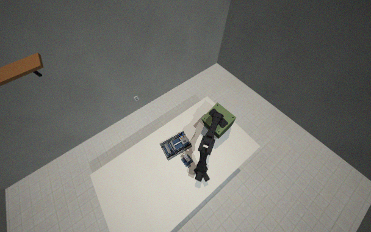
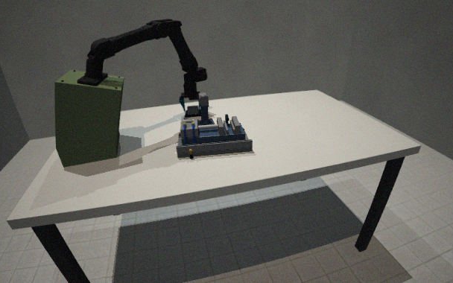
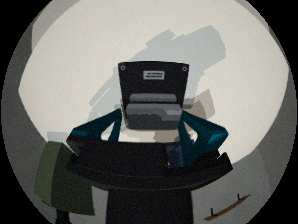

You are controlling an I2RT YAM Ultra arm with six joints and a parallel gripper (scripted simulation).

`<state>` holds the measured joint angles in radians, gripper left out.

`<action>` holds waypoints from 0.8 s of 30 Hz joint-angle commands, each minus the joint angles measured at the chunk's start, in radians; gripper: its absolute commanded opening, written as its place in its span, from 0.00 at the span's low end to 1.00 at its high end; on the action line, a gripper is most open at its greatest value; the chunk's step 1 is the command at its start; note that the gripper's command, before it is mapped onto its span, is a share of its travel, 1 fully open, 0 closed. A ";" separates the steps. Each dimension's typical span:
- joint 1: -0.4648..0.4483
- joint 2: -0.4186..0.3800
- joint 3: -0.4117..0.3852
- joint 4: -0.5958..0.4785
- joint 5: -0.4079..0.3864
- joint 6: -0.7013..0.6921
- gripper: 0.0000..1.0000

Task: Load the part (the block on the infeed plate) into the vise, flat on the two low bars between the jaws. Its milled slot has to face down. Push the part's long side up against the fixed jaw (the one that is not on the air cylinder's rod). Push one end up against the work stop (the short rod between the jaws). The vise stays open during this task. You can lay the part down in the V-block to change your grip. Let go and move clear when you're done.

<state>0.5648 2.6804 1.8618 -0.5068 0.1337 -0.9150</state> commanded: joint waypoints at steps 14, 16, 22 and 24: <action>-0.005 0.003 0.045 0.025 -0.013 -0.006 0.81; -0.005 0.010 0.046 0.025 -0.013 -0.006 0.81; -0.005 0.003 0.047 0.025 -0.013 -0.006 0.81; -0.005 0.004 0.047 0.025 -0.013 -0.006 0.81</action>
<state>0.5640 2.6972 1.8774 -0.4999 0.1333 -0.9161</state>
